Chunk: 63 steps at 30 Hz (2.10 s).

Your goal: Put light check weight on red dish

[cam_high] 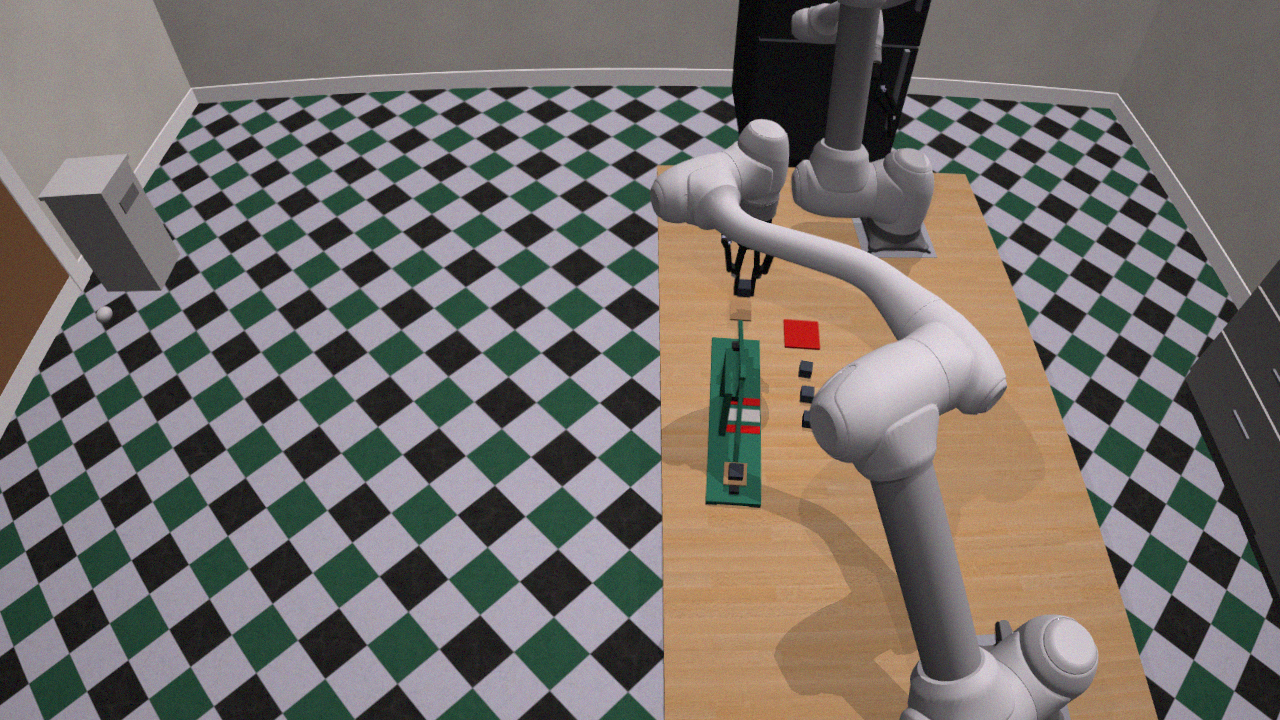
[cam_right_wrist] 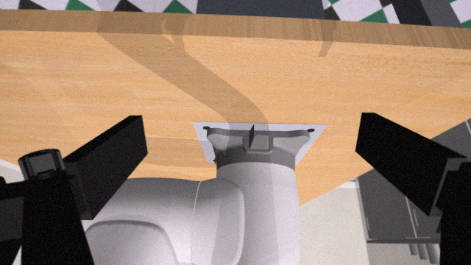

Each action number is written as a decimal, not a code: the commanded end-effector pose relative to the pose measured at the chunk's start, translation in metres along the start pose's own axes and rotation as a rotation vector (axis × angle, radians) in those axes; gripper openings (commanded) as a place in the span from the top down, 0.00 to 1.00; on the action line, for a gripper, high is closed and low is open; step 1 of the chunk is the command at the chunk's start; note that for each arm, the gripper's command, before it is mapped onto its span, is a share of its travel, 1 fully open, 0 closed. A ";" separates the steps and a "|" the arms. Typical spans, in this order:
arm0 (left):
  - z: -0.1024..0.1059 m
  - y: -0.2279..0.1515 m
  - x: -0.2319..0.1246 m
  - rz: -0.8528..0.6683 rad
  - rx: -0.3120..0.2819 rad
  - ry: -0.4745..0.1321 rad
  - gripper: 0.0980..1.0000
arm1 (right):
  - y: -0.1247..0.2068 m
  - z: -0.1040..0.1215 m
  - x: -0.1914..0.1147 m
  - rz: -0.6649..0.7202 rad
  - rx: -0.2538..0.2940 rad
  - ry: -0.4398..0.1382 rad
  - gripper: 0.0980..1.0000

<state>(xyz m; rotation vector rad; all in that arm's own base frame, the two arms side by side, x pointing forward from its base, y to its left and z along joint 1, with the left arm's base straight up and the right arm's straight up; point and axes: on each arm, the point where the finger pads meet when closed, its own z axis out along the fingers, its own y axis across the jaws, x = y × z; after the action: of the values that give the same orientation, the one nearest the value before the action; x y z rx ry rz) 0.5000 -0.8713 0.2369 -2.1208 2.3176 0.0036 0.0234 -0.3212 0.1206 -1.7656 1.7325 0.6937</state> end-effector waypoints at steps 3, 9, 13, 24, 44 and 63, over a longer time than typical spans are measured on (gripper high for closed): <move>0.014 0.000 0.000 0.000 0.002 0.002 0.84 | 0.000 -0.001 0.000 0.000 0.000 0.001 0.00; 0.027 0.000 0.000 0.000 0.002 0.002 0.84 | 0.000 -0.001 0.000 0.000 0.000 0.001 0.00; 0.040 0.000 0.000 0.000 0.002 0.002 0.84 | 0.000 -0.001 0.000 0.000 0.000 0.001 0.00; 0.052 0.000 0.000 0.000 0.002 0.002 0.84 | 0.000 -0.001 0.000 0.000 0.000 0.001 0.00; 0.052 0.000 0.000 0.000 0.002 0.002 0.84 | 0.000 -0.001 0.000 0.000 0.000 0.001 0.00; 0.052 0.000 0.000 0.000 0.001 0.004 0.84 | 0.000 -0.001 0.000 0.000 0.000 0.001 0.00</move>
<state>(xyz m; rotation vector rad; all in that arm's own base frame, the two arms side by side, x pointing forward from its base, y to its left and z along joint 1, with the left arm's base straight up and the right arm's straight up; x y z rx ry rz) 0.5000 -0.8712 0.1826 -2.1208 2.3177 0.0032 0.0234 -0.3212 0.1206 -1.7656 1.7325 0.6937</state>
